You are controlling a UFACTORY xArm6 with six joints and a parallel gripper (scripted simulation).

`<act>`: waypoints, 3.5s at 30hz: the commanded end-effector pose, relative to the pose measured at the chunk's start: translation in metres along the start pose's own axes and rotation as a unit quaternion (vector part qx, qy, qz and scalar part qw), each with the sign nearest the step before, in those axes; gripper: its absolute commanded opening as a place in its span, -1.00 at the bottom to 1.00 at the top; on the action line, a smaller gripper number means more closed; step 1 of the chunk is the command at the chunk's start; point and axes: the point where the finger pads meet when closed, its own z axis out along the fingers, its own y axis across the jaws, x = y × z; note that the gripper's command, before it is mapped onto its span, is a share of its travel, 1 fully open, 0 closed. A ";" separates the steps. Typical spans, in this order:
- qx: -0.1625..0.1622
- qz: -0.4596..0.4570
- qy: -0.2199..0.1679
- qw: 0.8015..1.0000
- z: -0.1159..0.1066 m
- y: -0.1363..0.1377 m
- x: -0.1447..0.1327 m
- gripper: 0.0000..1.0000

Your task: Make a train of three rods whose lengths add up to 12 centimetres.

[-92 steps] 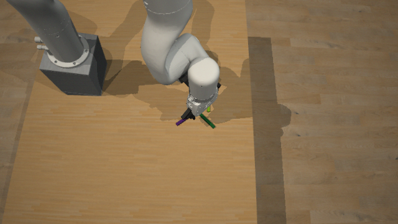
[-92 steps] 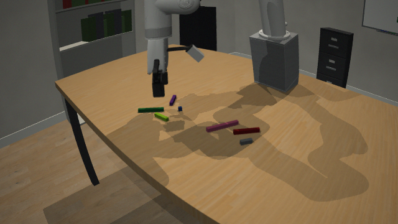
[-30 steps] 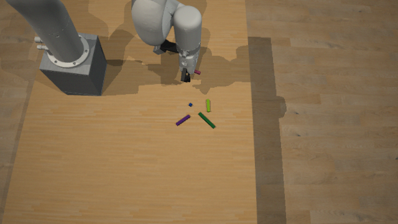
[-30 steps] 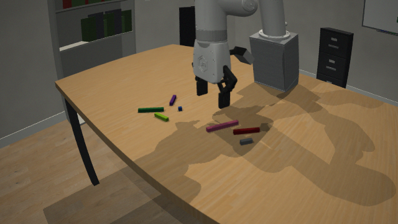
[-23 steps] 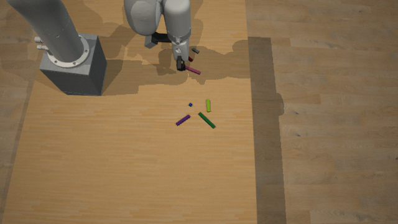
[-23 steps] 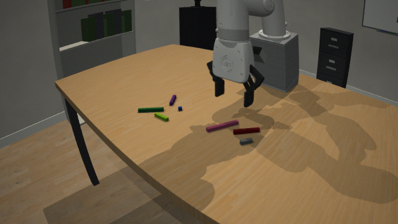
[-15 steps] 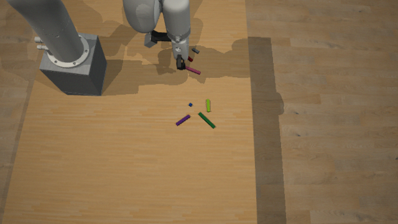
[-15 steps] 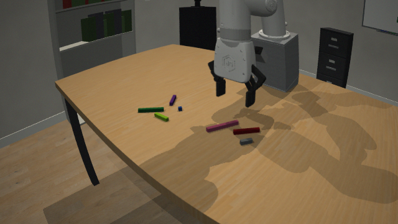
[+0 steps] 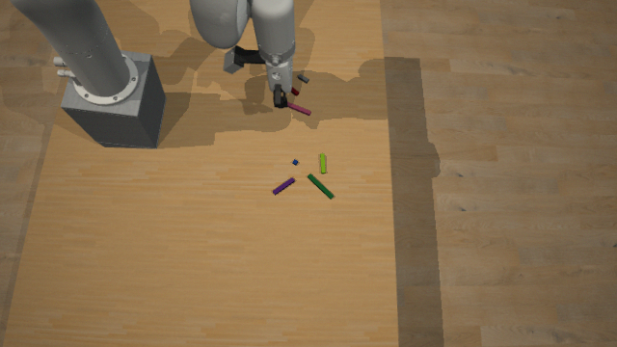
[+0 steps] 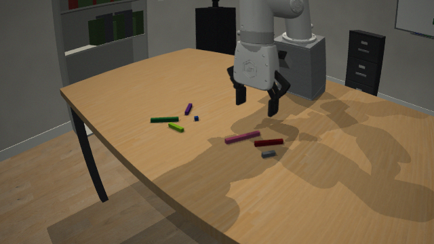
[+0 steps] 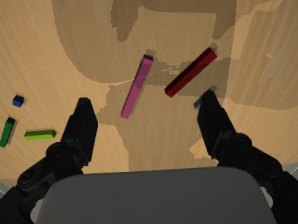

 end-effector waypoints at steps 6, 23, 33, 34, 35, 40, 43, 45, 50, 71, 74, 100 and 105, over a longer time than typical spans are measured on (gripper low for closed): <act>0.000 0.000 -0.001 1.000 -0.001 0.000 -0.001 1.00; 0.000 0.000 -0.001 1.000 -0.001 0.000 -0.001 1.00; 0.000 0.000 -0.001 1.000 -0.001 0.000 -0.001 1.00; 0.000 0.000 -0.001 1.000 -0.001 0.000 -0.001 1.00; 0.000 0.000 -0.001 1.000 -0.001 0.000 -0.001 1.00; 0.000 0.000 -0.001 1.000 -0.001 0.000 -0.001 1.00; 0.000 0.000 -0.001 1.000 -0.001 0.000 -0.001 1.00; 0.000 0.000 -0.001 1.000 -0.001 0.000 -0.001 1.00; 0.000 0.000 -0.001 1.000 -0.001 0.000 -0.001 1.00; -0.006 0.018 -0.001 1.000 0.000 0.007 -0.005 1.00; -0.012 0.036 -0.001 0.999 0.000 0.014 -0.009 1.00; -0.020 0.288 0.017 0.957 -0.003 0.057 -0.012 1.00; -0.010 0.336 0.011 0.942 -0.002 0.051 -0.007 1.00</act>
